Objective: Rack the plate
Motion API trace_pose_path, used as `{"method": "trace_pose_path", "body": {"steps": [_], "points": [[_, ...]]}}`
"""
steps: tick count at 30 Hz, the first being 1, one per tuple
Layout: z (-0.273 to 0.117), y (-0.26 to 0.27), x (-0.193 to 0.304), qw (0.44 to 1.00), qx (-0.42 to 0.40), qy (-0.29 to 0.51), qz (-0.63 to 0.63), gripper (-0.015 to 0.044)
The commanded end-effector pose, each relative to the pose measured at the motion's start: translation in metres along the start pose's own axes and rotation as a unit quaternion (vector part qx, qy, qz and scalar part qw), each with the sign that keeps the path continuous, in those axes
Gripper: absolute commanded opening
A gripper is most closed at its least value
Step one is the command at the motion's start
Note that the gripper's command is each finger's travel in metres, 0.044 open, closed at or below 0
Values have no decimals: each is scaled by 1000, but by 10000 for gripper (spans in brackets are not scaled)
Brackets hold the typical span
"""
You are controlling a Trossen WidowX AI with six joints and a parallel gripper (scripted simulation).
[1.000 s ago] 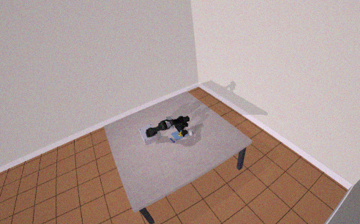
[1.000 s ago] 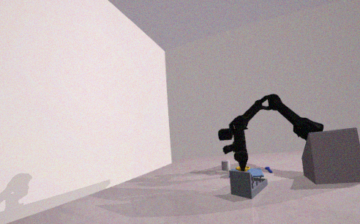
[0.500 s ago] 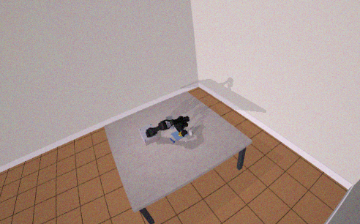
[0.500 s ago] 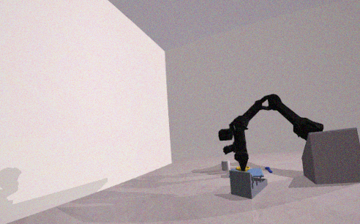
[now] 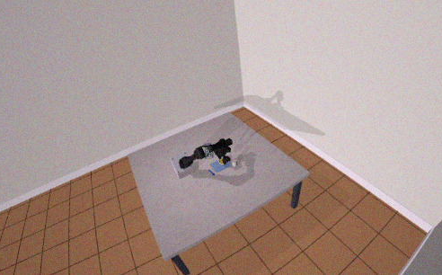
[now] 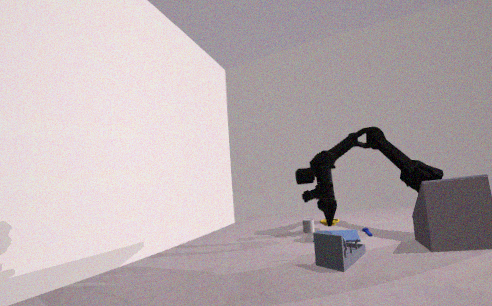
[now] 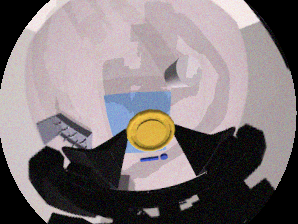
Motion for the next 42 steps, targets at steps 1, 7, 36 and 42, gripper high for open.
{"method": "trace_pose_path", "body": {"steps": [1,7,36,42], "points": [[-23,0,-6,1000,-3,-6,3,0],[-54,1,-8,1000,-5,-6,3,0],[-140,50,1,998,-4,-5,67,0],[-140,106,21,987,-7,-4,158,0]]}}
Point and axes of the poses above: the point midway between the two fingers, 35 mm back from their tips, its own z axis out along the fingers, its own y axis across the jaws, x = y × z, the point moved 3 cm from there along -z, back along the fingers, and after that the axes turned 10 degrees about -z, right-handed, at the moved point
